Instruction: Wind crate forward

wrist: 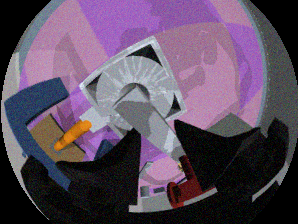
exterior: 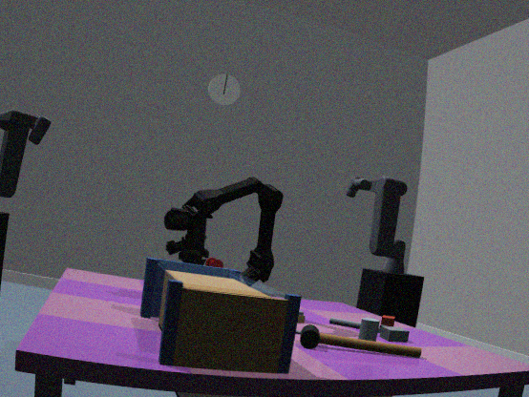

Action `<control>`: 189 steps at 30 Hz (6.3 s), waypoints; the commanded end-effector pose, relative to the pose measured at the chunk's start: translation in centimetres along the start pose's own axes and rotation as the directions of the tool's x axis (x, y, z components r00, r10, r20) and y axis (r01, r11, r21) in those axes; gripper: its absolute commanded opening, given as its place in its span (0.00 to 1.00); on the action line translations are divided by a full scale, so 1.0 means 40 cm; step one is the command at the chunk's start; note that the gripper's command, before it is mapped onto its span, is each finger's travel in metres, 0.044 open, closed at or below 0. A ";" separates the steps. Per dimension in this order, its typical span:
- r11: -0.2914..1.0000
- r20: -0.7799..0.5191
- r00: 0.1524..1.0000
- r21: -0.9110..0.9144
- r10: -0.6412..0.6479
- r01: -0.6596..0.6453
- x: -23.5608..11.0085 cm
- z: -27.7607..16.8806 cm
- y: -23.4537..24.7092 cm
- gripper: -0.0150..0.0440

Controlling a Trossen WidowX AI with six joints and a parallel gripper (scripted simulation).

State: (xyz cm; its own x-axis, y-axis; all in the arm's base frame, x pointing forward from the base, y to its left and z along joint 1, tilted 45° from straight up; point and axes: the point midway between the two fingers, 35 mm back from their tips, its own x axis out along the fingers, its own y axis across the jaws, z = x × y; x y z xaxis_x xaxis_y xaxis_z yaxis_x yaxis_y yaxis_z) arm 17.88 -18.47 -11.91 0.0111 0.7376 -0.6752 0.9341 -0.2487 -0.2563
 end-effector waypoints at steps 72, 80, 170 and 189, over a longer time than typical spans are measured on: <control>1.000 0.007 1.000 0.010 0.001 -0.001 0.000 0.003 0.002 0.89; 1.000 0.007 1.000 0.010 0.001 -0.001 0.000 0.003 0.002 0.80; 0.395 0.061 0.998 -0.917 0.027 0.045 -0.173 -0.181 -0.088 0.25; 0.395 0.062 0.998 -0.918 0.028 0.046 -0.175 -0.136 -0.062 0.25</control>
State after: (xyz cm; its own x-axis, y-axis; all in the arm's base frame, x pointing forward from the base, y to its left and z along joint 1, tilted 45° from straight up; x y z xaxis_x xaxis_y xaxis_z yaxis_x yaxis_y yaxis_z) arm 17.33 -19.16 -2.27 0.0154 0.6916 -0.7221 0.7019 0.5069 0.5004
